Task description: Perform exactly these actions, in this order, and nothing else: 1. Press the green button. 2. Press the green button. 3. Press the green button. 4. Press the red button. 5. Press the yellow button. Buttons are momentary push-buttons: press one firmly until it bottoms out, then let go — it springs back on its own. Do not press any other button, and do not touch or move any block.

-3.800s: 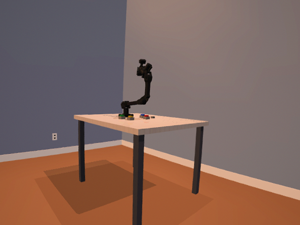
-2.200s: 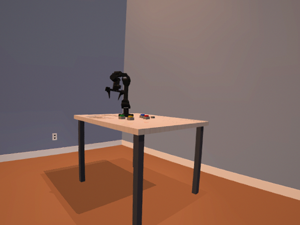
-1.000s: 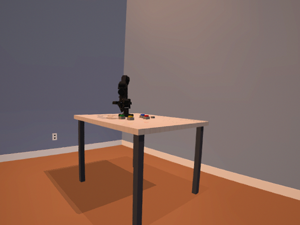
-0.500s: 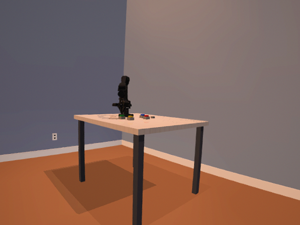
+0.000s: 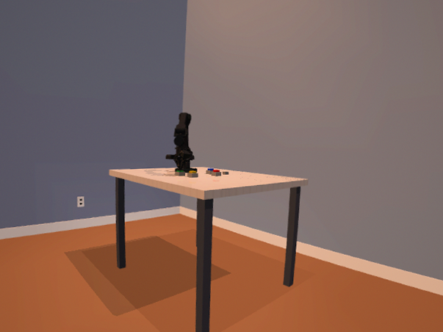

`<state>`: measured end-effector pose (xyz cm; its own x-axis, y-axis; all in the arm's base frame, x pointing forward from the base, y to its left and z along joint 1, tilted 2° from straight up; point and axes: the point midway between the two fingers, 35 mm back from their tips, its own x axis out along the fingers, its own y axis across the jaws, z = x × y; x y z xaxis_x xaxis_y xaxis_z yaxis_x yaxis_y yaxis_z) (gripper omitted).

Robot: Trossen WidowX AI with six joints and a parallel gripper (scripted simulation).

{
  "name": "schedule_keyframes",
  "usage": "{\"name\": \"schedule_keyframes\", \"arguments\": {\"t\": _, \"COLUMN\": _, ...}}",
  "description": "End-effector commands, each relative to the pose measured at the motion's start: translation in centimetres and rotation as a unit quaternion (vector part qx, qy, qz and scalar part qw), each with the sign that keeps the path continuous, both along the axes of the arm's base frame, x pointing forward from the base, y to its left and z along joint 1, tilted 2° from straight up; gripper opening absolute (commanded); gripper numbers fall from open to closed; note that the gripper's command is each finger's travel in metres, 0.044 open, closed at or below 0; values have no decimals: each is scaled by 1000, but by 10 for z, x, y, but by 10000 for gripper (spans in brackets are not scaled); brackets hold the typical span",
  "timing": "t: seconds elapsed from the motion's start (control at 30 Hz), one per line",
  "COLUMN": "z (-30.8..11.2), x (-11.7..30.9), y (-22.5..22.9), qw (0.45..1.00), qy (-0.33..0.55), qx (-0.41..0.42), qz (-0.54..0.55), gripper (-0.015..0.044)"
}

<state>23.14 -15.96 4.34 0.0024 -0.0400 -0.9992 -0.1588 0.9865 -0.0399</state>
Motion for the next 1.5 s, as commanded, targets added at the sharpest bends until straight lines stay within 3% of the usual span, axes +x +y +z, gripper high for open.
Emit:
{"name": "schedule_keyframes", "arguments": {"t": 0.0, "z": -3, "x": -2, "y": 2, "qw": 1000, "qy": 3, "qx": 4, "qz": 2, "gripper": 20}}
{"name": "schedule_keyframes", "arguments": {"t": 0.37, "z": -3, "x": -2, "y": 2, "qw": 1000, "qy": 3, "qx": 4, "qz": 2, "gripper": 20}}
{"name": "schedule_keyframes", "arguments": {"t": 0.53, "z": 32, "x": -2, "y": 3, "qw": 1000, "qy": 3, "qx": 4, "qz": 2, "gripper": 20}}
{"name": "schedule_keyframes", "arguments": {"t": 1.47, "z": -3, "x": -2, "y": 2, "qw": 1000, "qy": 3, "qx": 4, "qz": 2, "gripper": 20}}
